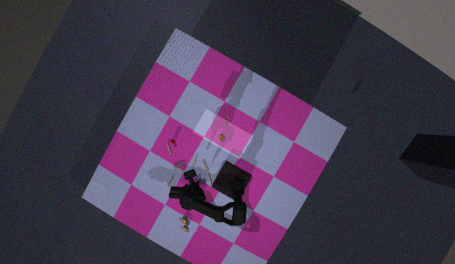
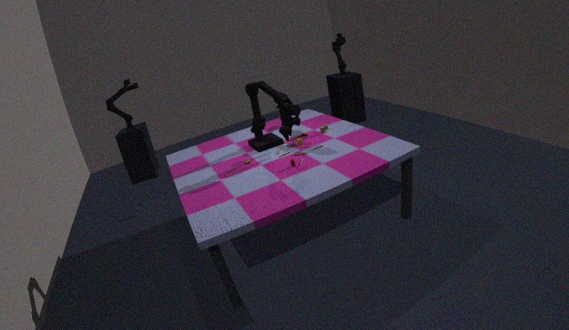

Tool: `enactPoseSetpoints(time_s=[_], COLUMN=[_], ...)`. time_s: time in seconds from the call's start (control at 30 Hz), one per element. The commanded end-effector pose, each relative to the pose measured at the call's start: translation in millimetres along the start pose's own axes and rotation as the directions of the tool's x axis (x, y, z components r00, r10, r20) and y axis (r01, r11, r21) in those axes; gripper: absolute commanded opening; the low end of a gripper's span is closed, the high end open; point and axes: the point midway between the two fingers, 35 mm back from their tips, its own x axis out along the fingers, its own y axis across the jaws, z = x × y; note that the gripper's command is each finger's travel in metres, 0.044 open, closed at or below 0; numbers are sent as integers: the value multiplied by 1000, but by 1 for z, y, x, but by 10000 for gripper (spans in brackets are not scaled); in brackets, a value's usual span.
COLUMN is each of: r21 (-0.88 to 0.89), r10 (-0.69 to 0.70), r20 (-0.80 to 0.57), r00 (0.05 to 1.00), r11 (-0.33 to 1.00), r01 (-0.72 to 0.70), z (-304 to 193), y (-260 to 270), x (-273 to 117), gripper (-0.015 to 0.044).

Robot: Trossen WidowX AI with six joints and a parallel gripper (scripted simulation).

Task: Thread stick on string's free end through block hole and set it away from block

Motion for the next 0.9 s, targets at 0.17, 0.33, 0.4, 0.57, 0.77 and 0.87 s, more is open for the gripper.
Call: enactPoseSetpoints(time_s=[0.17,0.33,0.4,0.57,0.77,0.87], r21=[981,1000,1000,1000,1000,1000], r10=[-10,-11,-11,-11,-11,-11], r20=[4,4,4,4,4,4], r00=[1000,1000,1000,1000,1000,1000], r11=[193,22,22,22,22,22], r01=[-2,-4,-4,-4,-4,-4], z=[-61,-67,-67,-67,-67,-67], y=[-25,-26,-26,-26,-26,-26], x=[0,0,0,0,0,0], gripper=[440,440,440,440,440,387])
